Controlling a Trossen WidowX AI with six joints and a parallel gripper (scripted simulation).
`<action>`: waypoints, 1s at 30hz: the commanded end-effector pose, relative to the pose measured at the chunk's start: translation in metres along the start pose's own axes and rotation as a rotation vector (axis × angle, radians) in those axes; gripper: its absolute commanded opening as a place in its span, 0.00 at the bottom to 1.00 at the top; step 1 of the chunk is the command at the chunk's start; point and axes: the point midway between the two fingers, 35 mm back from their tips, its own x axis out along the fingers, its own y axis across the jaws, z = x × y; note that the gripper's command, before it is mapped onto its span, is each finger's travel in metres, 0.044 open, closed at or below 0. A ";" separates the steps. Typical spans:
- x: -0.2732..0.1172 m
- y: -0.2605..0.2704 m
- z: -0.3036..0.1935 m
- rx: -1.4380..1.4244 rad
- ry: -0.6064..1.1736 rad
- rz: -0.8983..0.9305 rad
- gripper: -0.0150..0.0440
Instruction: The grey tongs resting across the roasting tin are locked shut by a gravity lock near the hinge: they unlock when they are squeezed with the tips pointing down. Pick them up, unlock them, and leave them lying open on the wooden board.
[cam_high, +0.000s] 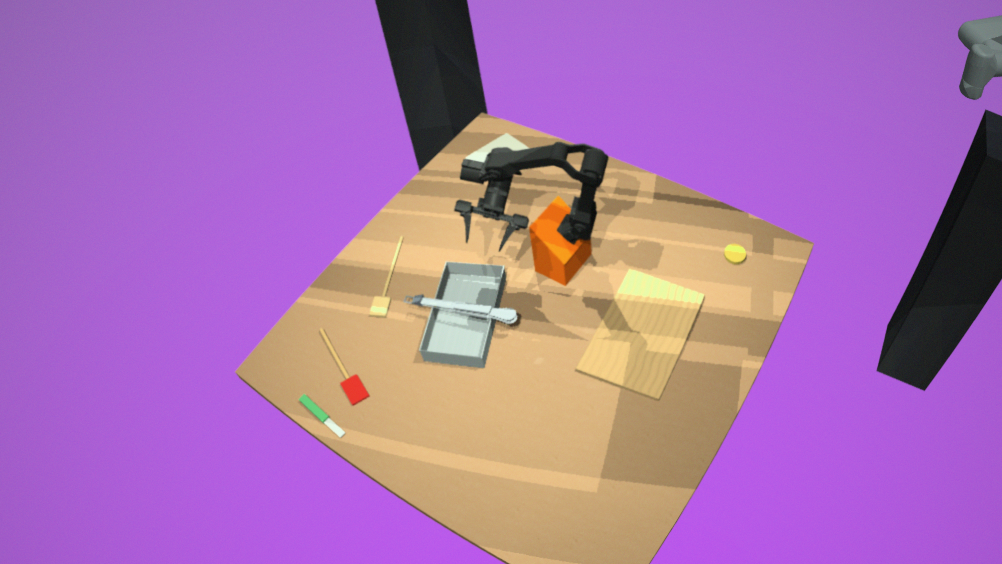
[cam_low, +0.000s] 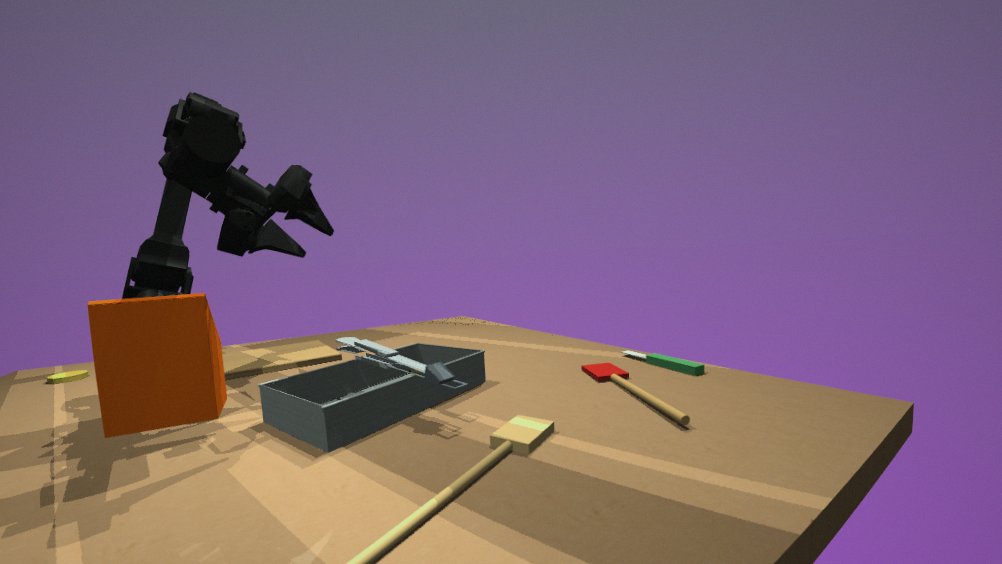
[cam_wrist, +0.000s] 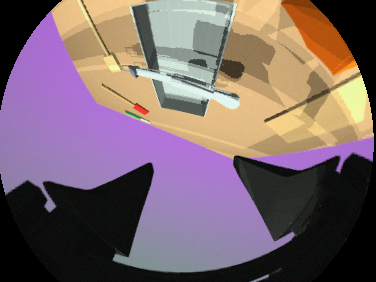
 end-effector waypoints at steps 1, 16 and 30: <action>0.001 0.000 0.001 -0.006 -0.005 -0.003 0.89; 0.132 0.058 0.110 -0.989 -0.366 -0.309 0.69; 0.138 0.064 0.111 -1.007 -0.370 -0.314 0.69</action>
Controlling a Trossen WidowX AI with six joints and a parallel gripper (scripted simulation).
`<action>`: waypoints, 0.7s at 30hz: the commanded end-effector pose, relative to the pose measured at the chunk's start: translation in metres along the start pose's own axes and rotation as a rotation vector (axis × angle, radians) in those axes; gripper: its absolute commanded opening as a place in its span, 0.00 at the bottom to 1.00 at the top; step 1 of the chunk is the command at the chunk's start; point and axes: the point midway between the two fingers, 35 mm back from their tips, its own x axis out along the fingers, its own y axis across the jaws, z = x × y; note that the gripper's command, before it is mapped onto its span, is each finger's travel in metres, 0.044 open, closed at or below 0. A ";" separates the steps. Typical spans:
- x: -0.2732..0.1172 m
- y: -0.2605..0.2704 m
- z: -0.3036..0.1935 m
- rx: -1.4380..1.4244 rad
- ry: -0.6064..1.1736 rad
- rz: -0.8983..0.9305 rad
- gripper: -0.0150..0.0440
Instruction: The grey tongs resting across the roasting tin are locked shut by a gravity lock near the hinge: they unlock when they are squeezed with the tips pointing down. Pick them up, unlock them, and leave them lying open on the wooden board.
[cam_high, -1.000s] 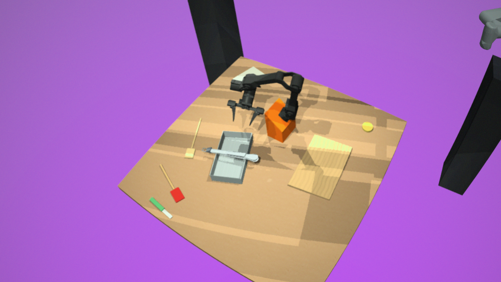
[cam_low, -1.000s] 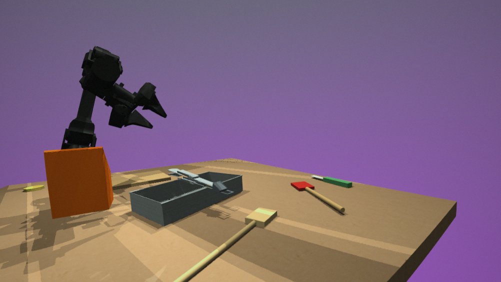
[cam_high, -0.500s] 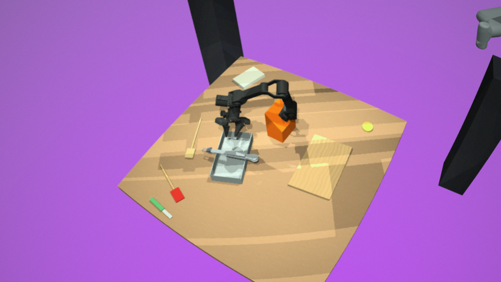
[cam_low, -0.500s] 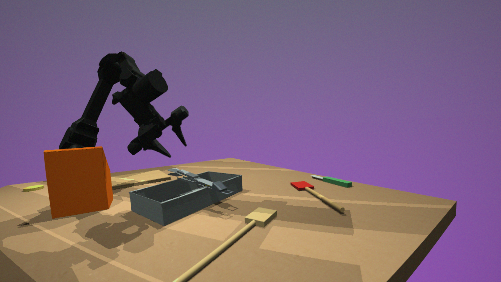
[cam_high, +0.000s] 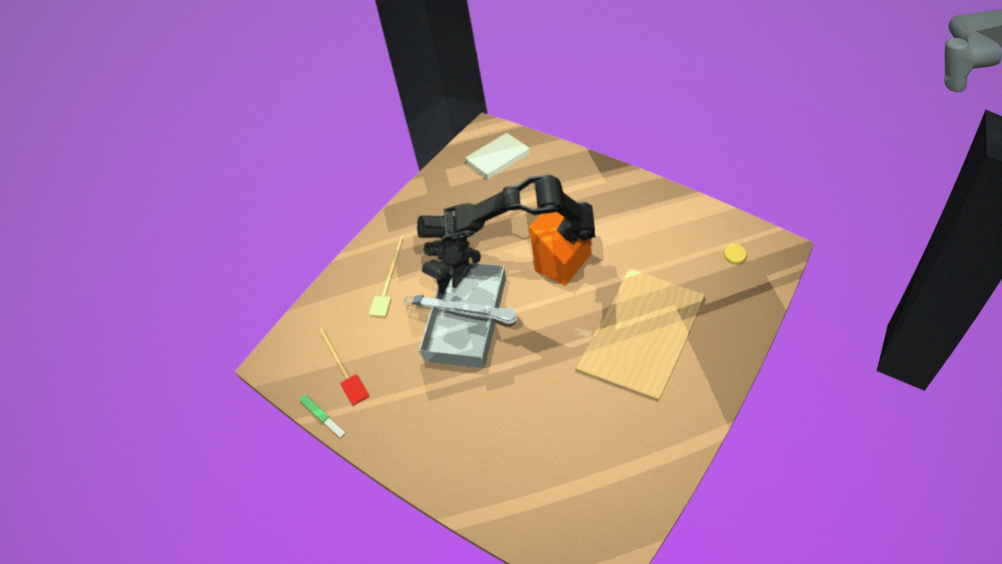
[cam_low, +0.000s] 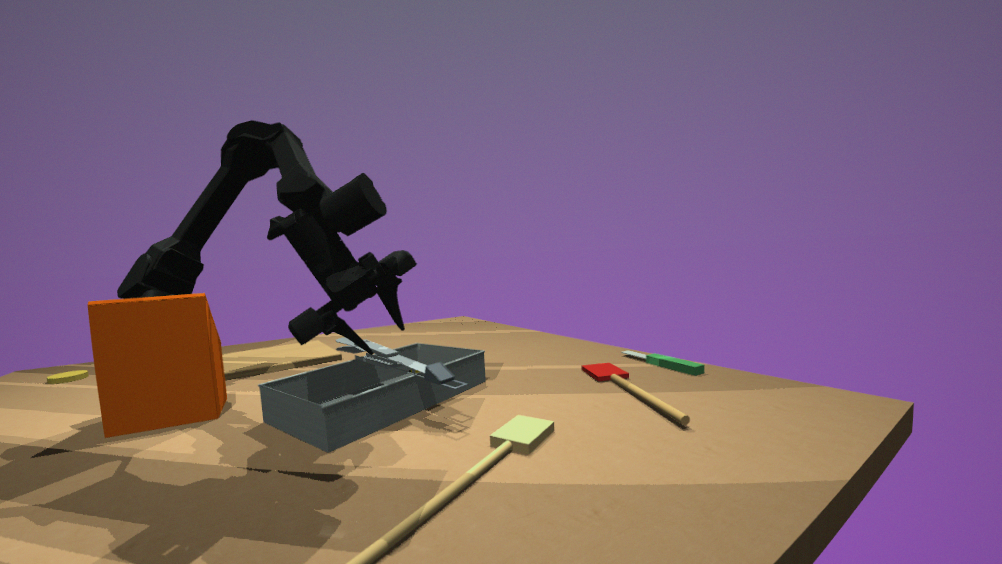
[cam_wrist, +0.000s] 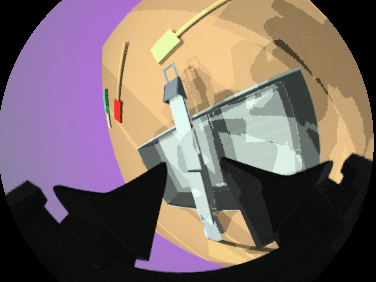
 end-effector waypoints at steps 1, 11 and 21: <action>0.005 0.002 0.003 -0.012 -0.004 -0.008 0.69; 0.012 0.002 0.004 -0.012 -0.005 -0.008 0.69; 0.029 0.003 0.005 -0.012 -0.006 -0.009 0.69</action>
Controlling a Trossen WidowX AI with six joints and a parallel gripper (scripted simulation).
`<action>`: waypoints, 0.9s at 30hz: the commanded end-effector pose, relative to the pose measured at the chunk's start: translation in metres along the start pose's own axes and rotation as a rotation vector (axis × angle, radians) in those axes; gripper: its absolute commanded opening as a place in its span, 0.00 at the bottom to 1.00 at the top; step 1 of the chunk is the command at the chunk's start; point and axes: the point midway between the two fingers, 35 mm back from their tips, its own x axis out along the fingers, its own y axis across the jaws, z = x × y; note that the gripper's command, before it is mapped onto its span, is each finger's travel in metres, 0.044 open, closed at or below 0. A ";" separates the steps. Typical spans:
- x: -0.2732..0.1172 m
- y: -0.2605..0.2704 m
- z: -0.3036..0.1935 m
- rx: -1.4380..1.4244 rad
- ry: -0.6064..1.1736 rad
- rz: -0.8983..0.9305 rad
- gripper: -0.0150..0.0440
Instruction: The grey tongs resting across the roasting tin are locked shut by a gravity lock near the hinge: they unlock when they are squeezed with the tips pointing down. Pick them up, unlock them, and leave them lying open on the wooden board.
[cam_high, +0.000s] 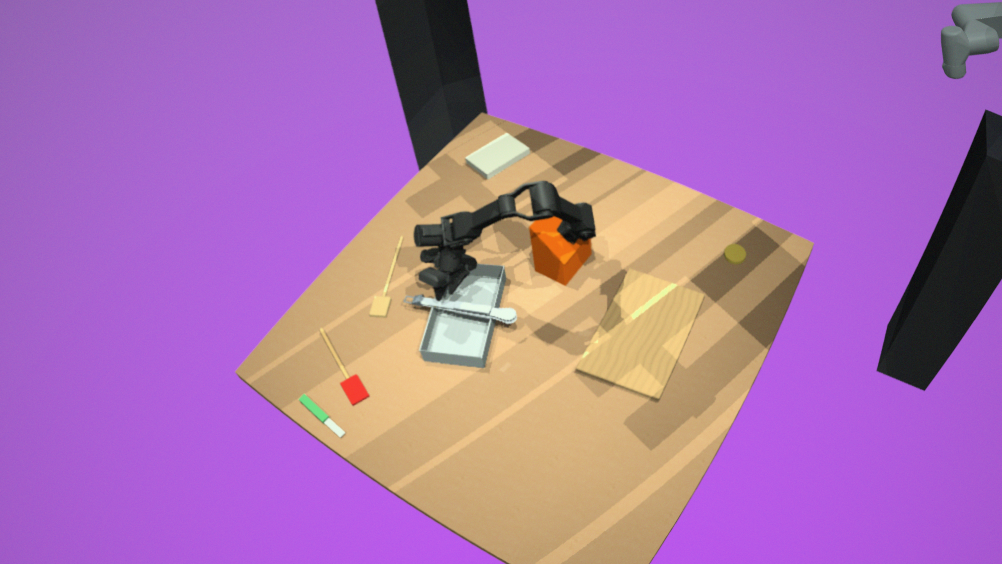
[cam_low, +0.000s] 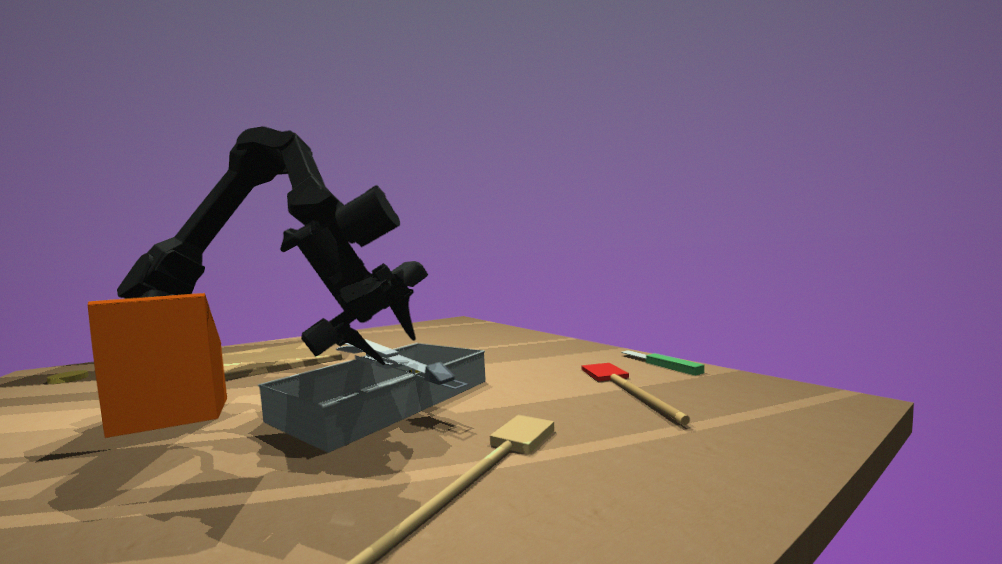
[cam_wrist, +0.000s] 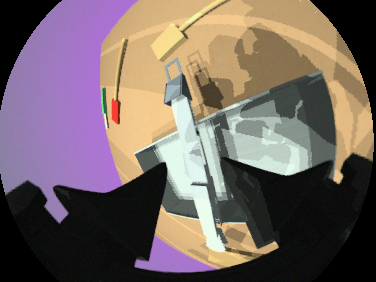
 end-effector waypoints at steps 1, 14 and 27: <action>0.009 -0.002 0.001 0.005 -0.001 -0.007 0.69; 0.031 -0.001 0.001 0.005 -0.001 -0.006 0.69; 0.052 -0.002 -0.001 0.005 0.002 -0.004 0.69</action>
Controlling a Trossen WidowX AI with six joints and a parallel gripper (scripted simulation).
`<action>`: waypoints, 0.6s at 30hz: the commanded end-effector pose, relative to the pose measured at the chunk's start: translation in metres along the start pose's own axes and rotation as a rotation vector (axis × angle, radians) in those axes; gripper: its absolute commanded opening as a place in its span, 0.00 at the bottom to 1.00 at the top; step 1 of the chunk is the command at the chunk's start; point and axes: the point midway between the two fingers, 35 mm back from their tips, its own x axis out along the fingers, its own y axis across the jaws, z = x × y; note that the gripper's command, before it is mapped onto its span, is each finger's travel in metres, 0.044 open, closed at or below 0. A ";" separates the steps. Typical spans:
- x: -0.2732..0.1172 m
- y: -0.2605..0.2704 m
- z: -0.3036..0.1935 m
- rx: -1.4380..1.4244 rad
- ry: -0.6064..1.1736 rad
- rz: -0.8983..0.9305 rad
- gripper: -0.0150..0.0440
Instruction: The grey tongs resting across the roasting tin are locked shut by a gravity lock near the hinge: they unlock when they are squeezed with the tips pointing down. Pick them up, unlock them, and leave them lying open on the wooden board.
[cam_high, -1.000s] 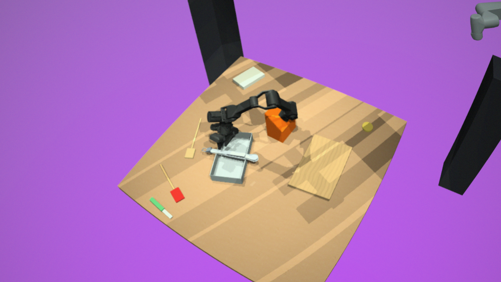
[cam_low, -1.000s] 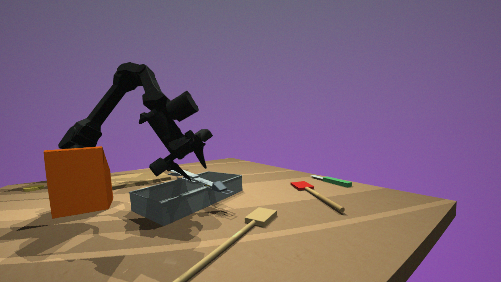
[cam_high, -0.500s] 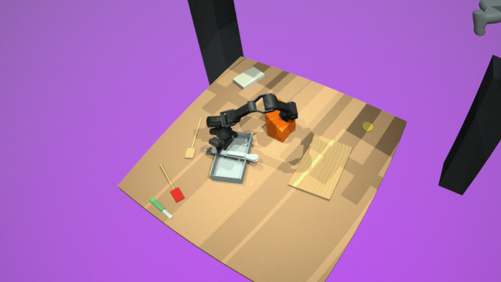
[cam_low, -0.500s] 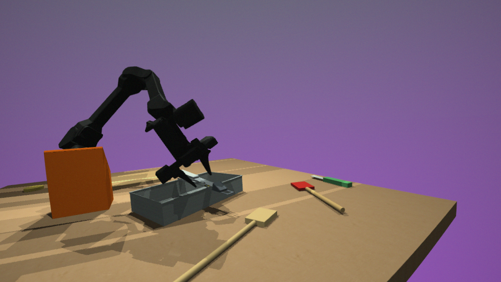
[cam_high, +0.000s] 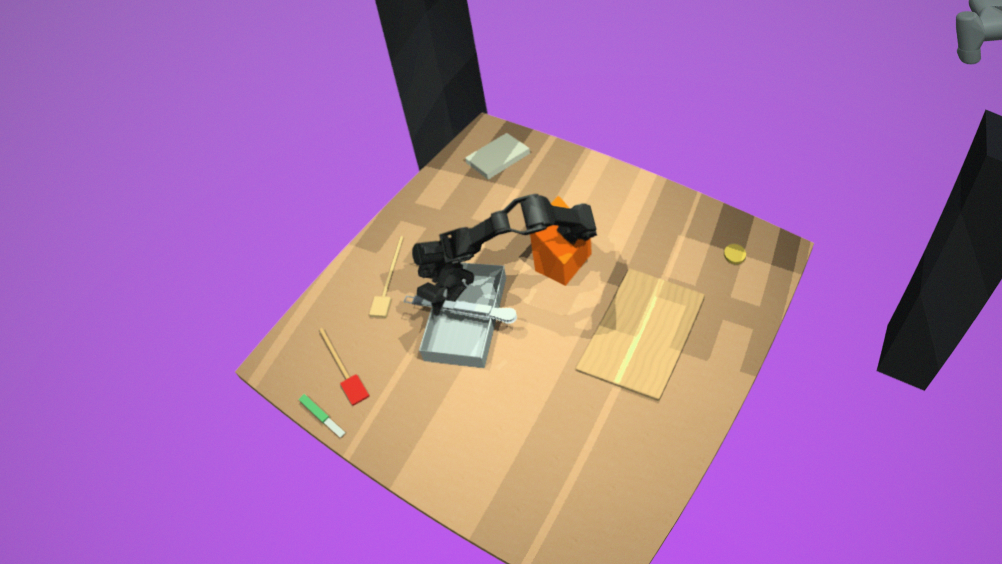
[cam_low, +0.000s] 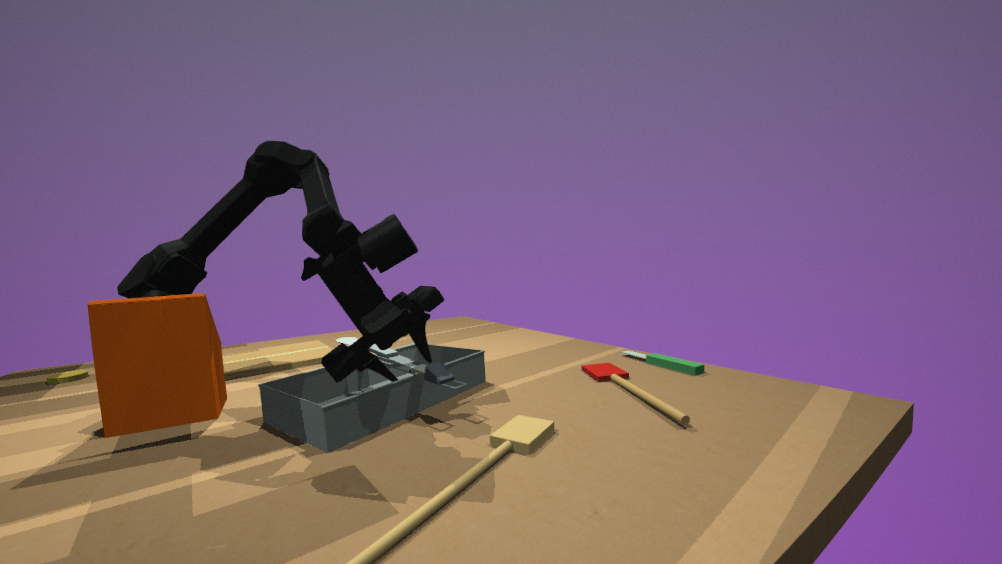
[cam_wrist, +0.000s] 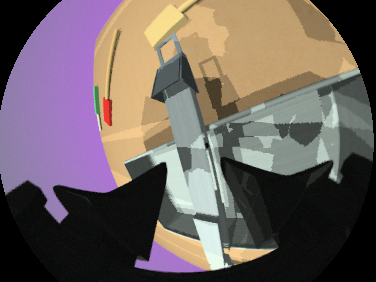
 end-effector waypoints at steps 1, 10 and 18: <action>0.009 -0.003 0.000 0.005 0.000 -0.005 0.69; 0.020 -0.003 -0.002 0.005 0.003 -0.004 0.69; 0.016 -0.001 -0.002 0.000 0.005 0.000 0.45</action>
